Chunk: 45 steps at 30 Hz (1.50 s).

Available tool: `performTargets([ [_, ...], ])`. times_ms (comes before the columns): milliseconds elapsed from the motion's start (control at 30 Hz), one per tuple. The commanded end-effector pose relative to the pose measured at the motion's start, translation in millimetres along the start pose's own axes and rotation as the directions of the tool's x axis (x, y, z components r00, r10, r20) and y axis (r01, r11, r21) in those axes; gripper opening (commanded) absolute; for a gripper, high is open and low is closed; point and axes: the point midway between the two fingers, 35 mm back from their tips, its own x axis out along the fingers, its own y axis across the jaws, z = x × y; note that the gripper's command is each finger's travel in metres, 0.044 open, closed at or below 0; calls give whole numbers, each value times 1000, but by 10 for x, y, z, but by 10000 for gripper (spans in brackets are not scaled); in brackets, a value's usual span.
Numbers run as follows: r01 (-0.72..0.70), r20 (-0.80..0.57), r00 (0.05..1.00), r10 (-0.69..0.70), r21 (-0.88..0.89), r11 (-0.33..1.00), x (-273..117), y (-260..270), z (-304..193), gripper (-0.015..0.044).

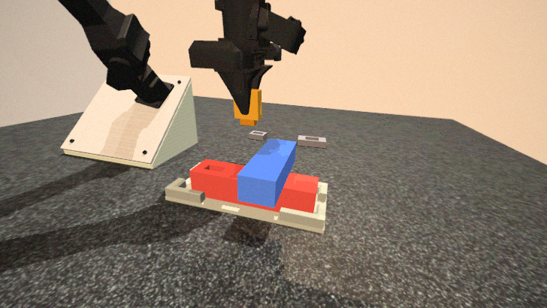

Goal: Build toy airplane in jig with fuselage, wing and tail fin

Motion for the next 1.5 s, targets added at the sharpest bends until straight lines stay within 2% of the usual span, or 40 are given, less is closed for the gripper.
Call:
performTargets([
  [0,11,4,1000,-11,-5,1000,24,-144,-42,0],
  [600,59,-11,998,-59,-22,998,119,-644,-252,0],
  [667,61,-11,998,-61,-23,998,122,-658,-260,0],
  [767,61,-11,998,-61,-23,998,122,-660,-261,65],
  [1467,61,-11,998,-61,-23,998,122,-661,-261,65],
])
